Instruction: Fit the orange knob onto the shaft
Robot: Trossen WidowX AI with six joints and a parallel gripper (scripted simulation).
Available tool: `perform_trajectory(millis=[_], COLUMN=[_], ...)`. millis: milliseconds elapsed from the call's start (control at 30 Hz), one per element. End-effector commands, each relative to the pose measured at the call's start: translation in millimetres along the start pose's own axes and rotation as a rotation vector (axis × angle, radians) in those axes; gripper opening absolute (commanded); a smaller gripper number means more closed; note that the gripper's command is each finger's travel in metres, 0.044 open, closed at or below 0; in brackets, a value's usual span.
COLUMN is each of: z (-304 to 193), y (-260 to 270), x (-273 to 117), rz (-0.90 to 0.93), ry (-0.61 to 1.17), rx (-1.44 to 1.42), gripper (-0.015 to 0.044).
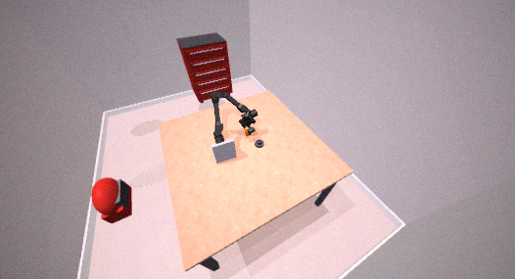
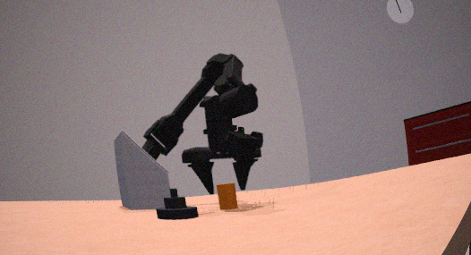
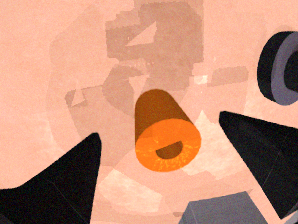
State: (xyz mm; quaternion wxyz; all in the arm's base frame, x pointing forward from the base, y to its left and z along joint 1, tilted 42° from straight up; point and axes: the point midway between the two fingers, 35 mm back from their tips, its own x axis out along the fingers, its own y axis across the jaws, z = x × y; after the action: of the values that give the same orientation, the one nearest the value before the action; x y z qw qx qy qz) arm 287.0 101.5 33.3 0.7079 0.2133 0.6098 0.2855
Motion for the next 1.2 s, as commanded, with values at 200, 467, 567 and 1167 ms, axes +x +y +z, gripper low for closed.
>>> perform_trajectory(millis=[200,467,567,1167], z=[-2.6,-3.8,-4.1,-4.1], y=[-1.8,-1.0,-0.8,-0.8], x=[17.1,29.6,31.8,31.8], rz=[-0.003,-0.001,0.000,0.000], ry=[0.006,0.006,0.006,0.006], rx=[0.012,0.012,0.012,0.012], gripper=[0.0440,0.0440,0.0440,0.0124])
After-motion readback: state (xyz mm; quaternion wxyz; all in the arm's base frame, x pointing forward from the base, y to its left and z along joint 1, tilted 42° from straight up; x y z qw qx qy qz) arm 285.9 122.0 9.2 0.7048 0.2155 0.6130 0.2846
